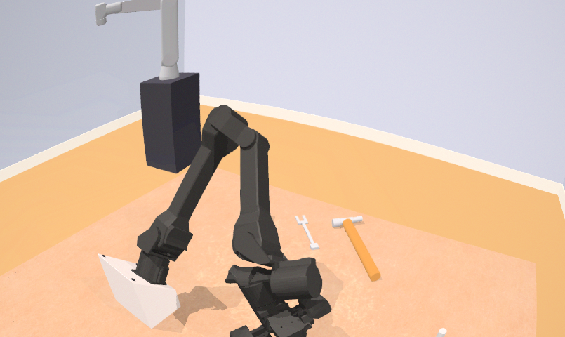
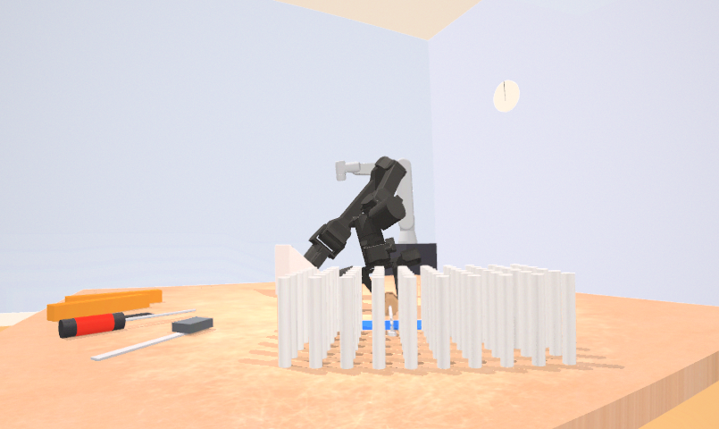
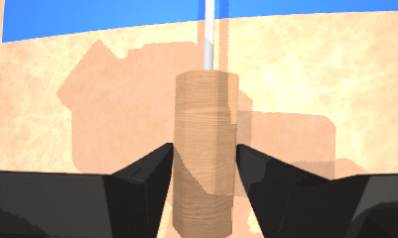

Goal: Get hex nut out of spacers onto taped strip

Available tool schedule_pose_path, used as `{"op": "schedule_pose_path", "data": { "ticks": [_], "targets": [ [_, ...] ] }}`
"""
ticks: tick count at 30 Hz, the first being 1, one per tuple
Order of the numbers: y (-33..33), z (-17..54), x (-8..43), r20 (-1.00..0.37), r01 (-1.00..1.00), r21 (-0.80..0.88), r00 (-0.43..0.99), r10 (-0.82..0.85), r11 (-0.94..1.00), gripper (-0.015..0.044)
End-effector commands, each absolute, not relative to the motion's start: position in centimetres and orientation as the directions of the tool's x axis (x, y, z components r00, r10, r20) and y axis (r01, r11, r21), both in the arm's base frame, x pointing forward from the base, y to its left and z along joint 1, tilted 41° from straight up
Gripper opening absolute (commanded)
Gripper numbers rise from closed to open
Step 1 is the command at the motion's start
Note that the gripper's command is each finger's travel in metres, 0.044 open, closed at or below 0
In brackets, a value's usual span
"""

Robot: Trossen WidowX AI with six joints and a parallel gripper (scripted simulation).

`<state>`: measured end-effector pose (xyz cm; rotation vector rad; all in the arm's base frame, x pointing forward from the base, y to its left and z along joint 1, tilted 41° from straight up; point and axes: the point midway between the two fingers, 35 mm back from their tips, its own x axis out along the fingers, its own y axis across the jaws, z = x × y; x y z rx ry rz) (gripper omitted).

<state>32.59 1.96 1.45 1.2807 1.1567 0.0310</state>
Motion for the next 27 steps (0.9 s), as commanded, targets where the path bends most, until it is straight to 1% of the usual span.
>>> {"op": "schedule_pose_path", "data": {
  "ticks": [1,27],
  "targets": [
    [2.1,1.6,32.4,-0.647,0.557,0.747,0.484,0.589,0.363,0.0000],
    [2.9,2.1,31.3,-0.647,0.558,0.747,0.483,0.589,0.362,0.0000]
  ]
}}
